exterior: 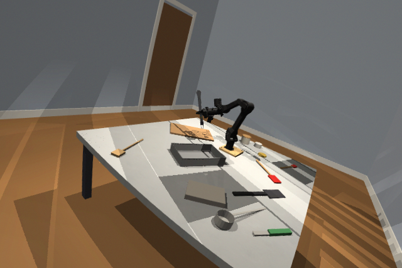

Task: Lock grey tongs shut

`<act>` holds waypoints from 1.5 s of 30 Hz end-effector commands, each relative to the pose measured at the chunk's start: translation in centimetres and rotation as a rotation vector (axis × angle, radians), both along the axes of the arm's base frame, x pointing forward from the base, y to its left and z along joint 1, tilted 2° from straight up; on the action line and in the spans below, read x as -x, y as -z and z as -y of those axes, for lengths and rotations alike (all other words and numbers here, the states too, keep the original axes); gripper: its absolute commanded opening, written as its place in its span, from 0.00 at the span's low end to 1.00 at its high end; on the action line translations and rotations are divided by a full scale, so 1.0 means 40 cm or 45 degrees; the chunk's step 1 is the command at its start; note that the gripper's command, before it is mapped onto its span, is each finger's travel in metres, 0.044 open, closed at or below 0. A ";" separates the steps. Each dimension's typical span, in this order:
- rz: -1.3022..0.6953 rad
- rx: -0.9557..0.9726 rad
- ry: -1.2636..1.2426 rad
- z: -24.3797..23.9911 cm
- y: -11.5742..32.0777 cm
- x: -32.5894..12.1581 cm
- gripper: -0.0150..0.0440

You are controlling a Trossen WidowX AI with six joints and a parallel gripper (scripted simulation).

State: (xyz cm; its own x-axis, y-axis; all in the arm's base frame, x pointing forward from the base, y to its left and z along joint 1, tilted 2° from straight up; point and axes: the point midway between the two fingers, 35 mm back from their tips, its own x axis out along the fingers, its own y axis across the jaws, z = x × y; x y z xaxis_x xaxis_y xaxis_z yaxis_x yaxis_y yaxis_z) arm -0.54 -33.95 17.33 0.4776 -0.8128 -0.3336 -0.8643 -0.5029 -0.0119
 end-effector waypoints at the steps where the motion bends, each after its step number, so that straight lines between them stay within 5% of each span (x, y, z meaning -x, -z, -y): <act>1: 0.005 0.006 -0.005 0.000 -0.003 -0.001 0.00; 13: -0.004 -0.021 0.002 0.010 -0.003 -0.001 0.00; 45: -0.207 -0.607 0.077 0.125 0.014 -0.011 0.00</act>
State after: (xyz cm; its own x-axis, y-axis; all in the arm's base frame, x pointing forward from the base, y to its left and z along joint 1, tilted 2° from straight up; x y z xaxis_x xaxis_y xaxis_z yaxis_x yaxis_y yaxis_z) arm -0.25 -38.64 16.68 0.3629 -0.6101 -0.7043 -0.9006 -0.4237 -0.0971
